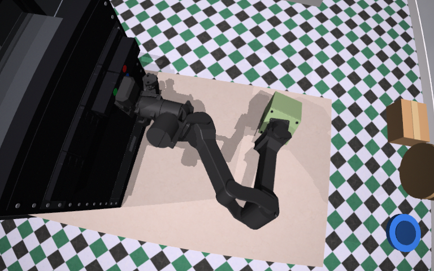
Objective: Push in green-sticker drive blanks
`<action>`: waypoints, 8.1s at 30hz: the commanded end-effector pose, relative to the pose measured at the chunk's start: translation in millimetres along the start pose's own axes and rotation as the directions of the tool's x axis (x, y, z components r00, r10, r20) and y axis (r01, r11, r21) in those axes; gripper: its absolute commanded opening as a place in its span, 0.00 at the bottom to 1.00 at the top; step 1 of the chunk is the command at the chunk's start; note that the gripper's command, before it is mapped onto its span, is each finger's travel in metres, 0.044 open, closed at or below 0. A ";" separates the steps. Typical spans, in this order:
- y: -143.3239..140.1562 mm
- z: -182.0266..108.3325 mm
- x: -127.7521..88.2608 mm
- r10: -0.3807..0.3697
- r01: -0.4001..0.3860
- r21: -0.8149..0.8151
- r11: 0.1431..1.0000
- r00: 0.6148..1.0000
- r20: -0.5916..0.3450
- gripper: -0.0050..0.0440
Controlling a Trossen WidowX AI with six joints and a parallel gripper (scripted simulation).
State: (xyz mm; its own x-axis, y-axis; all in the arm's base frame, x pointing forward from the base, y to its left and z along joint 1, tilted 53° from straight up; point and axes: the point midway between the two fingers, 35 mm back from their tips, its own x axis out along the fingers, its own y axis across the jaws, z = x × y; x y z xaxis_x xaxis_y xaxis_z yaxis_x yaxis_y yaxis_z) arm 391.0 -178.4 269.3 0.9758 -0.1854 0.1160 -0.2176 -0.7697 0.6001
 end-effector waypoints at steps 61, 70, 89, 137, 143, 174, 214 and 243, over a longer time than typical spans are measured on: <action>14.5 -11.0 9.8 0.032 -0.033 -0.015 0.999 0.999 -0.018 0.10; 14.5 -11.0 9.8 0.032 -0.033 -0.015 0.999 0.999 -0.018 0.10; 13.4 -10.5 -60.4 0.032 -0.033 -0.015 0.999 0.999 -0.018 0.10; 30.8 -1.6 -40.4 0.032 -0.033 -0.015 0.999 0.999 -0.018 0.10; 32.0 -4.0 -37.8 0.032 -0.033 -0.015 0.999 0.999 -0.018 0.10; 31.5 -3.1 -27.8 0.032 -0.033 -0.015 0.999 0.999 -0.018 0.10; 36.6 -7.9 -8.0 0.032 -0.033 -0.015 0.999 0.999 -0.018 0.10; 38.4 -9.7 -5.4 0.032 -0.033 -0.015 0.999 0.999 -0.018 0.10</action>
State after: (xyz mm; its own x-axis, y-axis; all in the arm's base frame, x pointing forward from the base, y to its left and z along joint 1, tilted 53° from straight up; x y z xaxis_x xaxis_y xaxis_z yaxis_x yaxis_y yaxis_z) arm 375.1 -198.0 283.7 0.9743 -0.1920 0.1177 -0.2239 -0.7698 0.5977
